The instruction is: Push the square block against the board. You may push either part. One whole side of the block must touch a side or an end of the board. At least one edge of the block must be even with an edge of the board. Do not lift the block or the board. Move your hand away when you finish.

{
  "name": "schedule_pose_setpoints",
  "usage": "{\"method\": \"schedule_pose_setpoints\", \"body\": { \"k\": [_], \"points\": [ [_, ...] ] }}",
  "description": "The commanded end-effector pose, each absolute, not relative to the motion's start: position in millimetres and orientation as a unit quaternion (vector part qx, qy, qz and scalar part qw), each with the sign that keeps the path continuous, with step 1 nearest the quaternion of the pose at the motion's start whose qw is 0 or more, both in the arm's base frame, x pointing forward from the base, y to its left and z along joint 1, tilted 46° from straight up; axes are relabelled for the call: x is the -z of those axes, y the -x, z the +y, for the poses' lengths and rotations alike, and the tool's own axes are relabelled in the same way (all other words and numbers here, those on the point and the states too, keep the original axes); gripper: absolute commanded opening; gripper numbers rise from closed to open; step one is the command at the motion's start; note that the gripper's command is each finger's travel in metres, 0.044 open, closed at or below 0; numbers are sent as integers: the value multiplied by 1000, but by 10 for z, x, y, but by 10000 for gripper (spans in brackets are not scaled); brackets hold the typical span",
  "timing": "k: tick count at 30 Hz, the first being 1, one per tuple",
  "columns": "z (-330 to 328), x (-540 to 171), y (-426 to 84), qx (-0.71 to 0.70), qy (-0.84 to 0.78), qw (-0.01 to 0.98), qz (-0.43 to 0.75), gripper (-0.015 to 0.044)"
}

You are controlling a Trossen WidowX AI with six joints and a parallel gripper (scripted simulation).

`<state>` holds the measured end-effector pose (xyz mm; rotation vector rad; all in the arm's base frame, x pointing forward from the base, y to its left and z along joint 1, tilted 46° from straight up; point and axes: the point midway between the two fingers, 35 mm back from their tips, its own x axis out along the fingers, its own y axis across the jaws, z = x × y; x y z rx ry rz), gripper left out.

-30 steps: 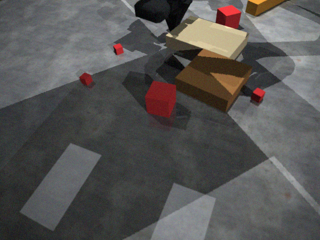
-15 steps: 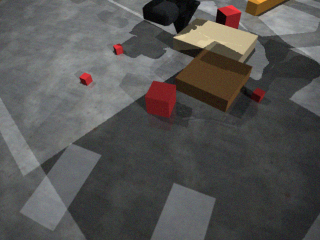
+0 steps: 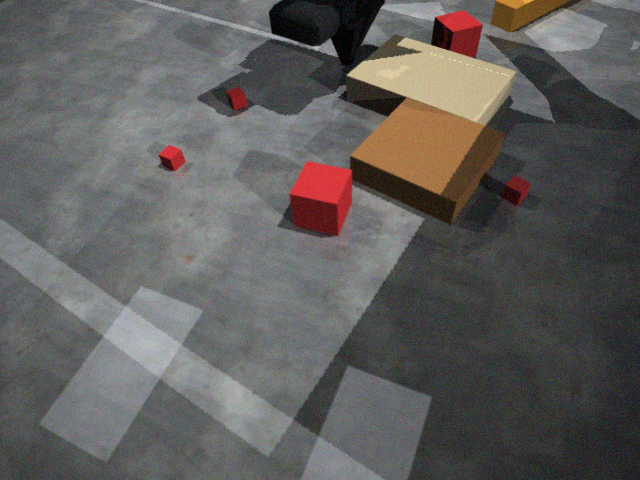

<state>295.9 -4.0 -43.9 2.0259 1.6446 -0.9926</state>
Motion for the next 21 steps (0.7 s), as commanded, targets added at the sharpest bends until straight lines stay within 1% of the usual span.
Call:
{"method": "schedule_pose_setpoints", "body": {
  "k": [1, 15, 16, 21],
  "points": [
    [-94, 498, -2947, 352, -713, 176, 580, 0],
    [-234, 649, -2884, 351, -713, 176, 581, 0],
    [-219, 589, -2888, 351, -714, 173, 580, 0],
    [-587, 220, -2842, 352, -713, 176, 580, 0]
  ]
}}
